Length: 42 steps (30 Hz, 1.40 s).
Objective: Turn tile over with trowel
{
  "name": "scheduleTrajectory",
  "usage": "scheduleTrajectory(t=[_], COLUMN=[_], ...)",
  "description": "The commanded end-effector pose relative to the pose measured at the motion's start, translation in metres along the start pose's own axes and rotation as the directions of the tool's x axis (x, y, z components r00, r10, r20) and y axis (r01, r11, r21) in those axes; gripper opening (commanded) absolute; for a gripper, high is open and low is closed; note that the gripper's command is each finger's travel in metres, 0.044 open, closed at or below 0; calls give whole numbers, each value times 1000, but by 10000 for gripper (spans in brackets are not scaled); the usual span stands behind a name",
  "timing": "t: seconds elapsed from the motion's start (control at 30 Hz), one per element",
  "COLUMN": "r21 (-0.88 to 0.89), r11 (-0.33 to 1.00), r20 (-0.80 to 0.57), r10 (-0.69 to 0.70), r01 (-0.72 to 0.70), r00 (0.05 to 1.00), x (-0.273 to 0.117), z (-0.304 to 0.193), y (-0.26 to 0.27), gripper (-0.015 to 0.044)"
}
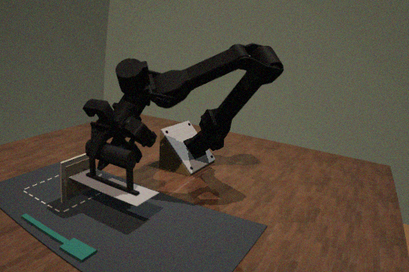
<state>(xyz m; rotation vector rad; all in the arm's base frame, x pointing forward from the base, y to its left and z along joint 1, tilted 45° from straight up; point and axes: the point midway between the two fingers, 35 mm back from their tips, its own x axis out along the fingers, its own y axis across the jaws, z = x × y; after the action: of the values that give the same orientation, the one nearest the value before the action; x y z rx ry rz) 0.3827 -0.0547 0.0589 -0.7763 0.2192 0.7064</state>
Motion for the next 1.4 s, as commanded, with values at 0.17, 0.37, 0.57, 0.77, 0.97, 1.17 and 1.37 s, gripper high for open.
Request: scheduleTrajectory(t=[0.17,0.37,0.57,0.77,0.97,1.17,1.37], r21=[-15,-15,-14,-13,-13,-13,-13], r11=[1000,1000,1000,1000,1000,1000,1000], r20=[2,2,2,2,3,3,3], r10=[-12,-12,-11,-11,-11,-11,-11], r01=[12,12,11,11,11,11,11], r00=[1000,1000,1000,1000,1000,1000,1000], x=[1,1,-7,-16,-18,-18,-18], z=[-19,-17,8,34,41,41,41], y=[-2,-3,-14,-22,-24,-24,-24], gripper=[0,0,0,0,0,0,0])
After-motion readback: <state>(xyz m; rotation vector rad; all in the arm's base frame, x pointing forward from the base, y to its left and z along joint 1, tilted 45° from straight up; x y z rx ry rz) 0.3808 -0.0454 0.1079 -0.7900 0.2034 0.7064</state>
